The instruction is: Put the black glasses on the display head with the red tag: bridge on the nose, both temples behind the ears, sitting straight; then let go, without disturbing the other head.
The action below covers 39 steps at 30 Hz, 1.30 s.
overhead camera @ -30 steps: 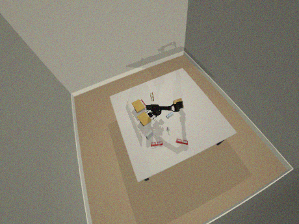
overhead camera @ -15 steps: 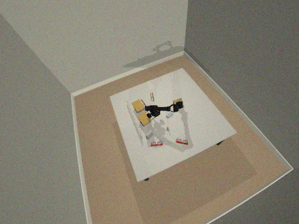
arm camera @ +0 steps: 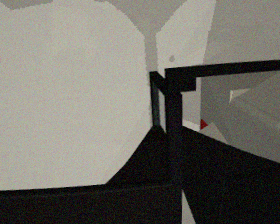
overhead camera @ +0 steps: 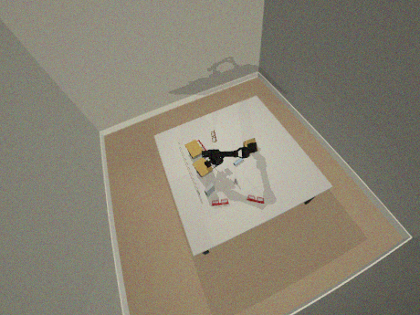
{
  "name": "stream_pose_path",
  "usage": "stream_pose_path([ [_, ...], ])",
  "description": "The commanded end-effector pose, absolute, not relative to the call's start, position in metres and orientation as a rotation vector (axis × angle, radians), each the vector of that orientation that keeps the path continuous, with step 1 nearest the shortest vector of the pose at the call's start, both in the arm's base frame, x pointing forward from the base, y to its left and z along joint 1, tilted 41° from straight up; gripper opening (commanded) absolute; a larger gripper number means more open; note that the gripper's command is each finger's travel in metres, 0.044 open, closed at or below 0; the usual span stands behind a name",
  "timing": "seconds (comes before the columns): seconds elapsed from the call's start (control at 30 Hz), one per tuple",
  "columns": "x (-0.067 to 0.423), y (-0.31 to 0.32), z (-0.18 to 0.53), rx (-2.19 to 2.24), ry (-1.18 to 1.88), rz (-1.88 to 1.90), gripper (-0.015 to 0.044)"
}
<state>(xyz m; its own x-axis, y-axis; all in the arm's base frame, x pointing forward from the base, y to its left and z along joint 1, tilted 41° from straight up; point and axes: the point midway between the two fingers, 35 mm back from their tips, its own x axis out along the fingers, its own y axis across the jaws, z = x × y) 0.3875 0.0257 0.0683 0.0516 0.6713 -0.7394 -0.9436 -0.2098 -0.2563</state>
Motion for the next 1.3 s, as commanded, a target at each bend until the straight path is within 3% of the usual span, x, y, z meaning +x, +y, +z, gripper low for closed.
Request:
stream_pose_path([
  [0.0,0.3947,0.0281,0.0709,-0.922,0.389,1.541,0.0000],
  [1.27,0.4032,0.0320,0.0711,-0.922,0.389,1.540,0.0000],
])
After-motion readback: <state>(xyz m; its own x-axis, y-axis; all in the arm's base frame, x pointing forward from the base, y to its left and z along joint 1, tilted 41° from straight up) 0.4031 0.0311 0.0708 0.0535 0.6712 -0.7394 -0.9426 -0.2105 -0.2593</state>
